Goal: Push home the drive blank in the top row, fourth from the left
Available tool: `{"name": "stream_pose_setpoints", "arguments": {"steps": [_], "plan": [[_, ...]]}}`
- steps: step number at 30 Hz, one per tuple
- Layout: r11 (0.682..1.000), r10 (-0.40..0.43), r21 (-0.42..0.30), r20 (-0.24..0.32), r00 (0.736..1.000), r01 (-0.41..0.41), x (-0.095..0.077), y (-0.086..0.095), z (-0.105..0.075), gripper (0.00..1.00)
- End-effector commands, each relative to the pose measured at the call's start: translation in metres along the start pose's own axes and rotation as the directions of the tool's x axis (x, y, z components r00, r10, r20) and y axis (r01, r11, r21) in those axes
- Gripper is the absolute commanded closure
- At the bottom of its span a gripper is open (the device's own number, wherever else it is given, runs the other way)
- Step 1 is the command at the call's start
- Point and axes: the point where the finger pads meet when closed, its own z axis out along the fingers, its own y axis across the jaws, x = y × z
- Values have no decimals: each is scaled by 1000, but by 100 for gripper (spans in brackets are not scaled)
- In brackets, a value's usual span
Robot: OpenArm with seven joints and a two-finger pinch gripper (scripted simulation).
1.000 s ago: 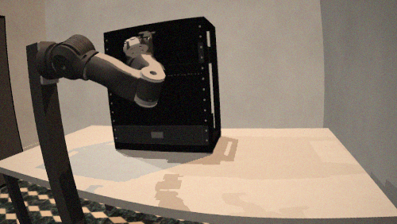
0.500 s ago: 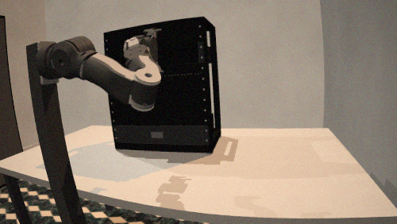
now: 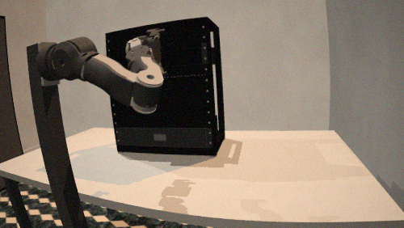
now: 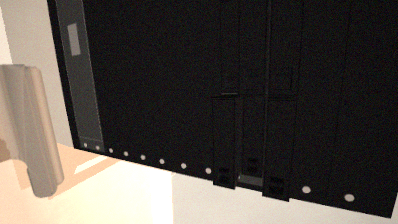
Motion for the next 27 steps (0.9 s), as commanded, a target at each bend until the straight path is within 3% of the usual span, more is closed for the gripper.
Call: {"name": "stream_pose_setpoints", "arguments": {"steps": [1,27], "plan": [[1000,2,-9,4,1000,-2,-1,2,-1,0],[1000,3,-7,4,1000,-3,-2,6,-1,0]]}}
